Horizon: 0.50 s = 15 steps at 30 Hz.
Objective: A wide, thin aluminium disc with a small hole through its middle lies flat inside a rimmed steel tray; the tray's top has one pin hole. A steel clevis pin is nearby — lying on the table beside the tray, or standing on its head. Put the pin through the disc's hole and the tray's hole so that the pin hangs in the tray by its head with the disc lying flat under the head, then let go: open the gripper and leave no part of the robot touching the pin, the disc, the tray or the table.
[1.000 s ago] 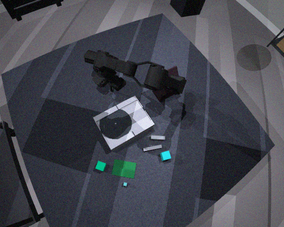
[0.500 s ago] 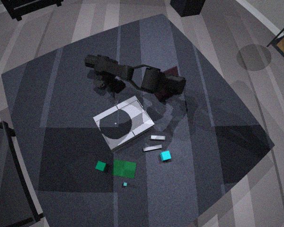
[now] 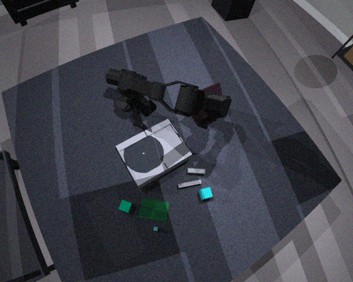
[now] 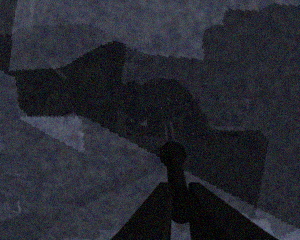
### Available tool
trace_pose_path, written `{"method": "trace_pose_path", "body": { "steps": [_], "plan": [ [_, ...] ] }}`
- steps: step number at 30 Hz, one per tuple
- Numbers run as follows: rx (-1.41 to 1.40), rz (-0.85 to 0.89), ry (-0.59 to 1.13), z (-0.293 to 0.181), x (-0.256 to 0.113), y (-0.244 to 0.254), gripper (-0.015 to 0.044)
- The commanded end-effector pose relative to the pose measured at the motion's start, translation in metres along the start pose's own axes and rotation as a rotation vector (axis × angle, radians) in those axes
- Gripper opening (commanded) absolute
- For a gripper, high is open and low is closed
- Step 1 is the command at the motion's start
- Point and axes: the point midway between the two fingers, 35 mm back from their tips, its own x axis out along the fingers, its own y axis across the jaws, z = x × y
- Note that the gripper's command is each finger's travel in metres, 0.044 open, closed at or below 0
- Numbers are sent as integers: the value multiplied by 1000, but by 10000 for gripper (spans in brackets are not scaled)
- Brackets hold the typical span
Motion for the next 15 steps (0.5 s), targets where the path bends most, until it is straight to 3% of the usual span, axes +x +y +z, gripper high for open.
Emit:
{"method": "trace_pose_path", "body": {
  "steps": [1, 15],
  "plan": [
    [3, 1, -2, 0, 1, 0, 0],
    [4, 0, -2, 0, -15, 0, 0]
  ]
}}
